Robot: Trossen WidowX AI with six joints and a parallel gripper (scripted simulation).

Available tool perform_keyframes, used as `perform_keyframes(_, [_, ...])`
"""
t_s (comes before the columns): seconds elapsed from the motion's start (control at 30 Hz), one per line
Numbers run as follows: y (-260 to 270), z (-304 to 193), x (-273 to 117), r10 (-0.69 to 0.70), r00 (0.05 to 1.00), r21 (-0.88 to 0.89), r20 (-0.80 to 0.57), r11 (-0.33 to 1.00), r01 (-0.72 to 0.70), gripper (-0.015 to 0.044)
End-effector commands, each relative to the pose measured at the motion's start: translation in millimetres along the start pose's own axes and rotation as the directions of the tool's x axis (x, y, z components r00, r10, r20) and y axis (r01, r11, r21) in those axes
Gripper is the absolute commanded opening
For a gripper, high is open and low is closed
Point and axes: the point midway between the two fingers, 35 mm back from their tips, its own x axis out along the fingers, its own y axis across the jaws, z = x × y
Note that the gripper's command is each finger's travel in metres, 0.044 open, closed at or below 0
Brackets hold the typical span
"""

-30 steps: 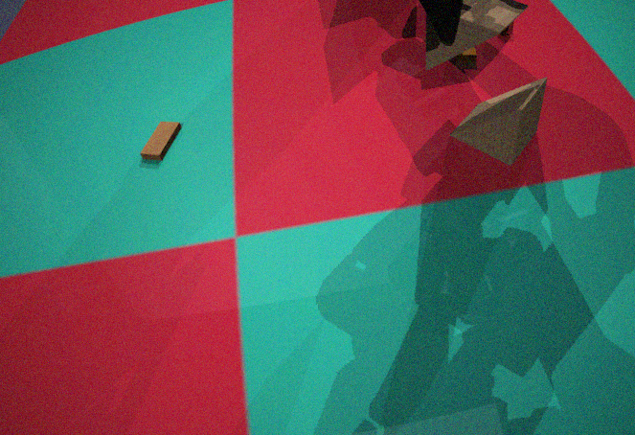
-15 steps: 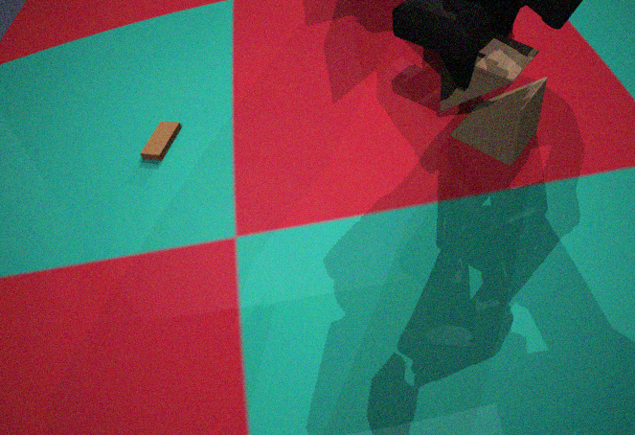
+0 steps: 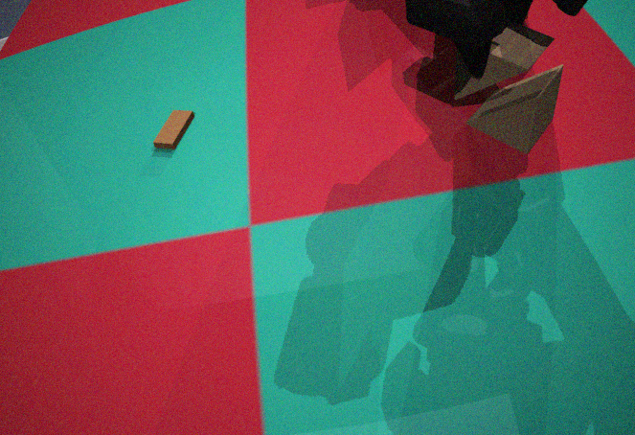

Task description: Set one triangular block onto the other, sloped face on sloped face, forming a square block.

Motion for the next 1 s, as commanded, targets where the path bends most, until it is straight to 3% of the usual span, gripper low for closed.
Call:
perform_keyframes(0.0, [0, 1, 0, 0.004, 1.0, 0.007, 0.007, 1.0, -0.004, 0.0])
perform_keyframes(0.97, [0, 6, 13, 0.004, 1.0, 0.008, 0.008, 1.0, -0.004, 0.0])
